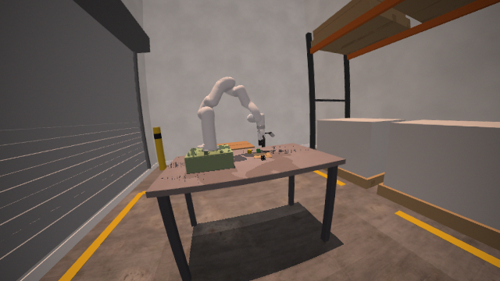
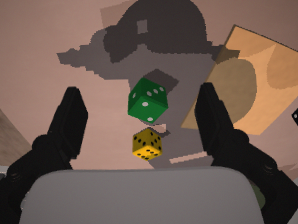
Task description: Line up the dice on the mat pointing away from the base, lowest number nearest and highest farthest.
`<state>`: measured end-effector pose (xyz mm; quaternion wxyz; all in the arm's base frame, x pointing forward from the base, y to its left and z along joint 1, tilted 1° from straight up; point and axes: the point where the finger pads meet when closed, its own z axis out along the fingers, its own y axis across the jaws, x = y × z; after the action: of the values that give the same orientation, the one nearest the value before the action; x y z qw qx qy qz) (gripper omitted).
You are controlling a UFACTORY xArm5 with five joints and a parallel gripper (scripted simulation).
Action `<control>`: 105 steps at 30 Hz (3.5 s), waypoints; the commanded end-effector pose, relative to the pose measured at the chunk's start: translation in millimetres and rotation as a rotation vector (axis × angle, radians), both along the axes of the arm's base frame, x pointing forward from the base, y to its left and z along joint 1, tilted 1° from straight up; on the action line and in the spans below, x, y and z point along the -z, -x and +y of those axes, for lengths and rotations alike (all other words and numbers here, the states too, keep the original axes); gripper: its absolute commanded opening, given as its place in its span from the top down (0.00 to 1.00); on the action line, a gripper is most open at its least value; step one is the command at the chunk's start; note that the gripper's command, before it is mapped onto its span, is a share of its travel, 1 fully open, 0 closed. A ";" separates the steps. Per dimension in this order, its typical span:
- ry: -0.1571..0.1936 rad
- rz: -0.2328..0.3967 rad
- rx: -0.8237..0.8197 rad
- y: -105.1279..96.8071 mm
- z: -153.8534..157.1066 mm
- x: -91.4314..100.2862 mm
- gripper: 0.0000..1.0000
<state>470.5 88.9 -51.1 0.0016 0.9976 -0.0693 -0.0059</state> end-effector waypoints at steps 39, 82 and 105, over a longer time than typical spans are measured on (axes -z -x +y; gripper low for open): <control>0.000 -0.004 0.000 80.9 13.7 -2.0 0.00; 0.000 -0.004 0.000 80.7 13.3 -28.0 0.00; 0.000 -0.004 0.000 80.0 12.9 -101.2 0.00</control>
<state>389.0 101.4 47.6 0.0019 0.9976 -0.0693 -0.0057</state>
